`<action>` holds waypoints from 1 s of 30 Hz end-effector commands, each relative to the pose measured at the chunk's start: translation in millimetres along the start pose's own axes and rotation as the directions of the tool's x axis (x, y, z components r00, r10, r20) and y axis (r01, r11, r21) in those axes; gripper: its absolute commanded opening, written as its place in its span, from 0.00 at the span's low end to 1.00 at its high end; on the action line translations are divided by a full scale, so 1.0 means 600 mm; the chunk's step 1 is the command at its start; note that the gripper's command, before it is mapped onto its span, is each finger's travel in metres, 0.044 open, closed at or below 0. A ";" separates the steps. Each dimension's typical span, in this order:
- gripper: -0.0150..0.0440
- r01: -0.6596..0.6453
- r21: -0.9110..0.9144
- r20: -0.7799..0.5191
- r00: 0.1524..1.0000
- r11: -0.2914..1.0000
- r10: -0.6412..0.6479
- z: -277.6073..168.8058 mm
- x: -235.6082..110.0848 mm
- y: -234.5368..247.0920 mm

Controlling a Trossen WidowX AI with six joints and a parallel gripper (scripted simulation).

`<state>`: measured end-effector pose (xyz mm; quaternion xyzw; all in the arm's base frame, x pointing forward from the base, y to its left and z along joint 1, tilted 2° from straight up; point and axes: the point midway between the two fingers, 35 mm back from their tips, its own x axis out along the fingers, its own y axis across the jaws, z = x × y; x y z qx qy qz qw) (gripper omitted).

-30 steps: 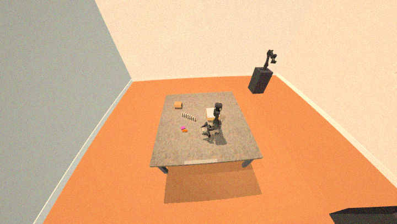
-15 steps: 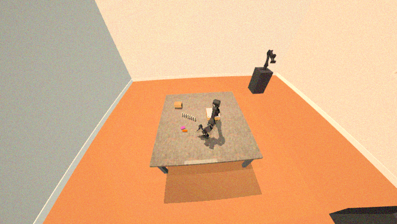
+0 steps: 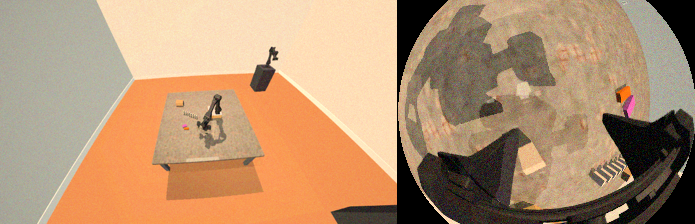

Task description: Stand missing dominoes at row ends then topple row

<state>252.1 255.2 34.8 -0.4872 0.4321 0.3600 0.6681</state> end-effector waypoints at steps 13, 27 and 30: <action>1.00 -0.354 -0.154 -0.091 0.935 0.923 0.343 -0.058 -0.103 0.009; 1.00 -0.354 -0.154 -0.091 0.935 0.922 0.343 -0.069 0.002 0.048; 1.00 -0.354 -0.154 -0.091 0.935 0.922 0.343 -0.070 0.010 0.051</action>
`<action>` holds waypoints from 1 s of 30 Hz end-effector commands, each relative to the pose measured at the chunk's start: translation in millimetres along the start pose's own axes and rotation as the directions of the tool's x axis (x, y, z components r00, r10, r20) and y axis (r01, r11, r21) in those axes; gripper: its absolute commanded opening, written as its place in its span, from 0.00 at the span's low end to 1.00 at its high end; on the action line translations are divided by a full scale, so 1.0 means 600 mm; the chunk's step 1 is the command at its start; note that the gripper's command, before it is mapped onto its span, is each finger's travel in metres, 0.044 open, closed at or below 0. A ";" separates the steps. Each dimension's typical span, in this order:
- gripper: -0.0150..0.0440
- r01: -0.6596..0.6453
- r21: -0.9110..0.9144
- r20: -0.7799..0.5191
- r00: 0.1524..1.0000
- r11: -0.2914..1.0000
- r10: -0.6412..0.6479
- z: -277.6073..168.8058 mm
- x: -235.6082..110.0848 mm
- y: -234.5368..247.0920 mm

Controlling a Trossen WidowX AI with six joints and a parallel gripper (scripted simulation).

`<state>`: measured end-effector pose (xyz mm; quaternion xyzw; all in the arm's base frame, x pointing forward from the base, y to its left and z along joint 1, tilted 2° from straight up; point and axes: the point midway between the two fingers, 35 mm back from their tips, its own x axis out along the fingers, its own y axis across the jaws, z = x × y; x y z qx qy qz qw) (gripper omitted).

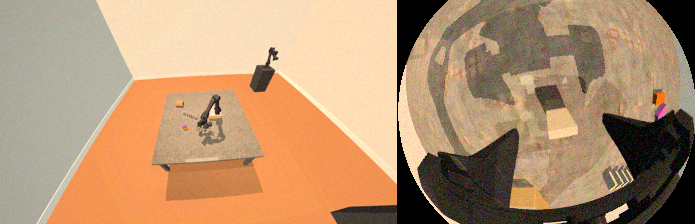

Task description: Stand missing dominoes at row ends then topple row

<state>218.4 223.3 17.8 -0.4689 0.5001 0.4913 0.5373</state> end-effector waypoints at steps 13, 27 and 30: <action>0.69 -0.004 -0.002 0.000 1.000 1.000 0.004 -0.001 0.021 0.002; 0.44 -0.004 -0.002 0.000 1.000 1.000 0.004 -0.001 0.021 0.002; 0.44 -0.004 -0.002 0.000 1.000 1.000 0.004 0.002 0.004 -0.001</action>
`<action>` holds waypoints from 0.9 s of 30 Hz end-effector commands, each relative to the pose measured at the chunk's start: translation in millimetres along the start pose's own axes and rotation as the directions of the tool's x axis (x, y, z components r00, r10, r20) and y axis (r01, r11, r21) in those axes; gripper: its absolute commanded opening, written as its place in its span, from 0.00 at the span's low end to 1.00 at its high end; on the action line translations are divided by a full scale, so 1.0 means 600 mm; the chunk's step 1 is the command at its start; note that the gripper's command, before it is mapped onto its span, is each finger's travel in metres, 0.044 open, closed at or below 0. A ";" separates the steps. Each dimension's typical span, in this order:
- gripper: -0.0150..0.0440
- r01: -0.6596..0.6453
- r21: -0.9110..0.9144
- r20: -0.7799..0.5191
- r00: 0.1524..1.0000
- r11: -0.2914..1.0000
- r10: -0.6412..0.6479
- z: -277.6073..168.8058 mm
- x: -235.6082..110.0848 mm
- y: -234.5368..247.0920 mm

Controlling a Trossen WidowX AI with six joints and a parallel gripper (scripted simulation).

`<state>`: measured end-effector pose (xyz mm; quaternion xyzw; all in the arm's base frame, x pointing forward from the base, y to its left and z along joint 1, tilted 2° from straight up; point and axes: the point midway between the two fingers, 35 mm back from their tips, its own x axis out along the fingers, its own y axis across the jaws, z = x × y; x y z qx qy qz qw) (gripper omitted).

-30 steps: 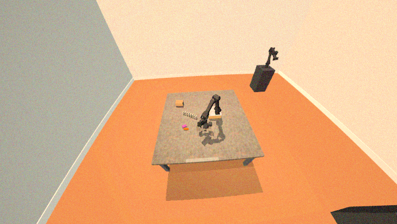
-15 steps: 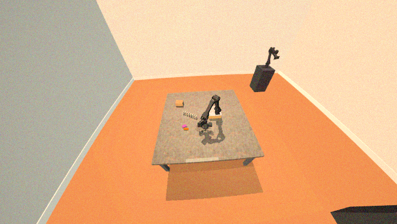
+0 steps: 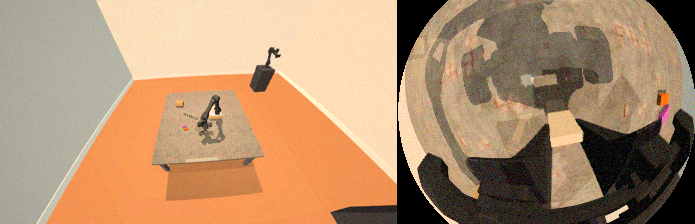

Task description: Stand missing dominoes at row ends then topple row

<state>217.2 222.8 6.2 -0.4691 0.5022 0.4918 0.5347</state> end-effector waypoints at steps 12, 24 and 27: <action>0.44 0.002 0.000 0.002 1.000 1.000 -0.002 0.000 -0.227 0.000; 0.44 0.009 0.923 -0.007 1.000 0.384 -0.007 -0.164 -0.227 -0.111; 0.44 0.009 1.000 -0.009 1.000 -0.022 -0.008 -0.229 -0.227 -0.133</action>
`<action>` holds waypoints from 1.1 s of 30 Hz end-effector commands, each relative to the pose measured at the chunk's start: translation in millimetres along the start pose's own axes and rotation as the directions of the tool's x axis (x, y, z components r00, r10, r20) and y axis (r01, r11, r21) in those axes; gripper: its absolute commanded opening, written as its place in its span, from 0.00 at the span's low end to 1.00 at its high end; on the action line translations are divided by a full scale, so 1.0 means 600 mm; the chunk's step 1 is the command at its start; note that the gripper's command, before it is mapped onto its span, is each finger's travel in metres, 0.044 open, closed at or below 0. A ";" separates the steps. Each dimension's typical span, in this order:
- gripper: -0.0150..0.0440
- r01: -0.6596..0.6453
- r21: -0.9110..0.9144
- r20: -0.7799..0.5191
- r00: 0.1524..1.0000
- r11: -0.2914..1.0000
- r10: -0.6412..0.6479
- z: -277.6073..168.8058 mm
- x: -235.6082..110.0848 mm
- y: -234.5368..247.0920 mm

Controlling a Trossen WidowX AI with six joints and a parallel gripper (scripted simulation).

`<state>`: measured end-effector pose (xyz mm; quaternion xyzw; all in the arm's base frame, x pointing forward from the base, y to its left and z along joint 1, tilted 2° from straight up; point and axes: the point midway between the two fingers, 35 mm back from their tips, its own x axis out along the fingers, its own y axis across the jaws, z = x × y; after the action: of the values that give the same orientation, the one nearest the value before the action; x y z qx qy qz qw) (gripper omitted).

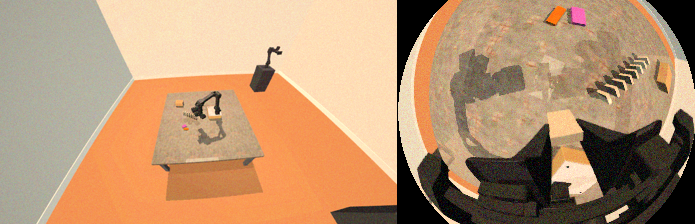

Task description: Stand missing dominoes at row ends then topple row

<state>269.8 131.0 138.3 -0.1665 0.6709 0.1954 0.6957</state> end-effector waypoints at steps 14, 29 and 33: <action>0.44 0.006 0.890 -0.006 1.000 0.455 -0.002 -0.060 0.001 -0.169; 0.44 0.006 0.890 -0.005 1.000 0.455 -0.002 -0.048 0.110 -0.176; 0.44 0.006 0.890 -0.005 1.000 0.455 -0.002 -0.049 0.147 -0.175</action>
<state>299.2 28.6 60.8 0.2166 0.6750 -0.1841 0.6808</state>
